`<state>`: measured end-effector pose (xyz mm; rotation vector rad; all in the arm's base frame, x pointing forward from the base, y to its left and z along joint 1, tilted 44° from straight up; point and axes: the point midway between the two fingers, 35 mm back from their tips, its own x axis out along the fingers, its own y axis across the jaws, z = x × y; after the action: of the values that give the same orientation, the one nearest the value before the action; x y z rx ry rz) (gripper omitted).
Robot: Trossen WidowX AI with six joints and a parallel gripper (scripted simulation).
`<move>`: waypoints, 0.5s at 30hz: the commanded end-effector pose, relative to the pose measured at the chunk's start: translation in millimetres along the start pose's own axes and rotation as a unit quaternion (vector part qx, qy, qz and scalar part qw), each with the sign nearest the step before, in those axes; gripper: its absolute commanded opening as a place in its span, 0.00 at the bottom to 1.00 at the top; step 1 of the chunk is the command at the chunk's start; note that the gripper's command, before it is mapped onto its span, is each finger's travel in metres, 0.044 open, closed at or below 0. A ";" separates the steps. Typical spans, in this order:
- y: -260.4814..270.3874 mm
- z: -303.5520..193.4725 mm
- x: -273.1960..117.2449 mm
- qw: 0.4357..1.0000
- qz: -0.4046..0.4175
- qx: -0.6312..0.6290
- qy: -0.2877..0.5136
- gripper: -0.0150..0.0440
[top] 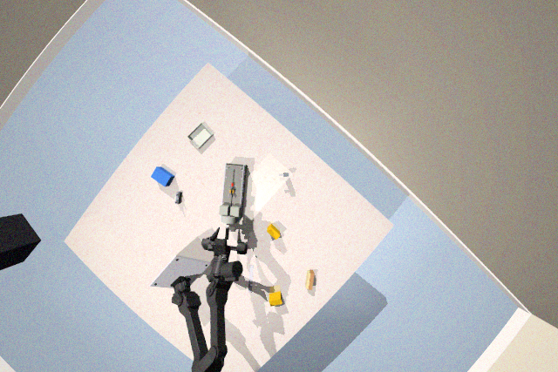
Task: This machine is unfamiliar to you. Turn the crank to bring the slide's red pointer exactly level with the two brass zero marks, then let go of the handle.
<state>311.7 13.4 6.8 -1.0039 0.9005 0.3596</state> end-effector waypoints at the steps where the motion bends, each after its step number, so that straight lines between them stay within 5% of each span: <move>1: 3.3 -2.6 2.2 1.000 0.004 -0.003 0.001 0.91; 15: 3.3 -2.6 2.2 1.000 0.004 -0.003 0.001 0.29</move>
<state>309.9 12.2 3.1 -1.0044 0.9076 0.3642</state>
